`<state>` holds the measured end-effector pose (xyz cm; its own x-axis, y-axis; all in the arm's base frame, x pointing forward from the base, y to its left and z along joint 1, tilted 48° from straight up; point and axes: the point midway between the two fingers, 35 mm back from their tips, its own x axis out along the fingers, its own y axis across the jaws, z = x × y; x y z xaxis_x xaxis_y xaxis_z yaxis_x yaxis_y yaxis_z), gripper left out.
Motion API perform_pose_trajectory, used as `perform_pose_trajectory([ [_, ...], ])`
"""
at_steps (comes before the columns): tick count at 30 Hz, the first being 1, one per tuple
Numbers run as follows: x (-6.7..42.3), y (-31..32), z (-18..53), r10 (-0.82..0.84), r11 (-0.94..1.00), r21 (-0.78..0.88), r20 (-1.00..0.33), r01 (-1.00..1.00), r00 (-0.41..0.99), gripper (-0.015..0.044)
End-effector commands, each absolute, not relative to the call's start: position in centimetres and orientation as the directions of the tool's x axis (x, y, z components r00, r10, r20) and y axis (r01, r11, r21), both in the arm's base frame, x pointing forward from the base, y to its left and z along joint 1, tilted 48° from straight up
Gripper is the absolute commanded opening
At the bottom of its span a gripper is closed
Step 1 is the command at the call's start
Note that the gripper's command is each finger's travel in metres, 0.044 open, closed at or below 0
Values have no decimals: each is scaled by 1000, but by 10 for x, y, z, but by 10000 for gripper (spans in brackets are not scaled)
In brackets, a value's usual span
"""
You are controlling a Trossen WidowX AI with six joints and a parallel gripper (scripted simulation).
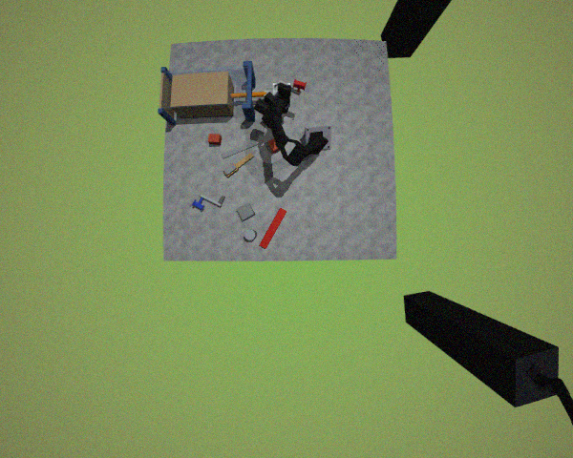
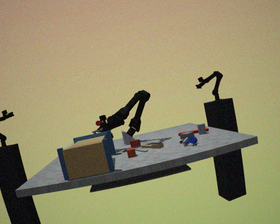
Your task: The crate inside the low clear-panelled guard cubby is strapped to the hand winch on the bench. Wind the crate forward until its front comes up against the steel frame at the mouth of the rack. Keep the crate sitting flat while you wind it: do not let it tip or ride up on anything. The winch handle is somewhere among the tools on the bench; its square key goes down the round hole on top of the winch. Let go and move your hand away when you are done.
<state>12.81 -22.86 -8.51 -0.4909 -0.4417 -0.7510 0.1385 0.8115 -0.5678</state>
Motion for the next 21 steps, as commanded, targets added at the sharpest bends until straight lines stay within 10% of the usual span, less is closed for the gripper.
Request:
perform_pose_trajectory([
  [1, 126, -229, -84, -515, 765, -637, -693, 95, -504, 0],
  [21, 123, -237, -77, -555, 740, -669, -661, 63, -505, 0],
])
